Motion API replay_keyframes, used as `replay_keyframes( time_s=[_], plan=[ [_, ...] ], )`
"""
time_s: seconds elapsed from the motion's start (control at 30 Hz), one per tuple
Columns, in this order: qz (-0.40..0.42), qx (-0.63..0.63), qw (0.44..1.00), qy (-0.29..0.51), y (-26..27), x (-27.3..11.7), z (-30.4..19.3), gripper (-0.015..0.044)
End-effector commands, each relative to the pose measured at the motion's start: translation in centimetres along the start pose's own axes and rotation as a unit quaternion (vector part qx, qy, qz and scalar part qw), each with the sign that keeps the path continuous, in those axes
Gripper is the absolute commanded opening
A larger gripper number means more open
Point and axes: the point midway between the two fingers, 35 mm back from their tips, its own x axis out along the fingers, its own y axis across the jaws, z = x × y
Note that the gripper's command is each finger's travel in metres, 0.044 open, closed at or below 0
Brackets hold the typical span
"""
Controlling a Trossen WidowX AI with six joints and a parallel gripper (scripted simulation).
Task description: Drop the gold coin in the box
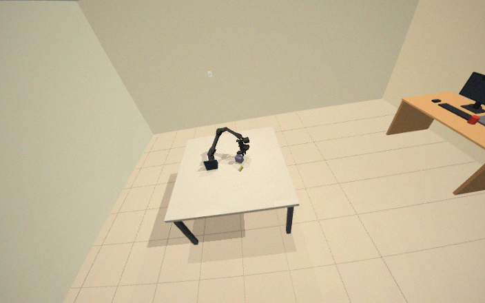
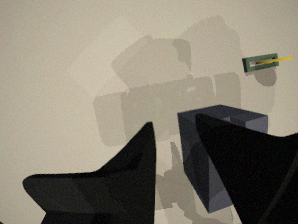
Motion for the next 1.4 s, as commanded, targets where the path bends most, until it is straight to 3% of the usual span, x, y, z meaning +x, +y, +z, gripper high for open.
replay_keyframes(
  time_s=[0.0,0.47,0.57,0.67,0.77,1.17,1.37],
  plan=[
    [-0.055,0.156,0.986,-0.002,-6.9,-0.6,2.4,0.0161],
    [-0.052,0.207,0.977,0.007,-7.7,-0.8,2.8,0.0161],
    [-0.039,0.408,0.911,0.047,-11.0,-1.3,4.0,0.0161],
    [-0.030,0.599,0.795,0.094,-14.4,-1.9,4.9,0.0161],
    [-0.027,0.676,0.727,0.116,-16.3,-2.2,5.4,0.0161],
    [-0.027,0.680,0.723,0.118,-16.4,-2.2,5.5,0.0161],
    [-0.026,0.680,0.723,0.118,-15.9,1.2,4.7,0.0161]
  ],
)
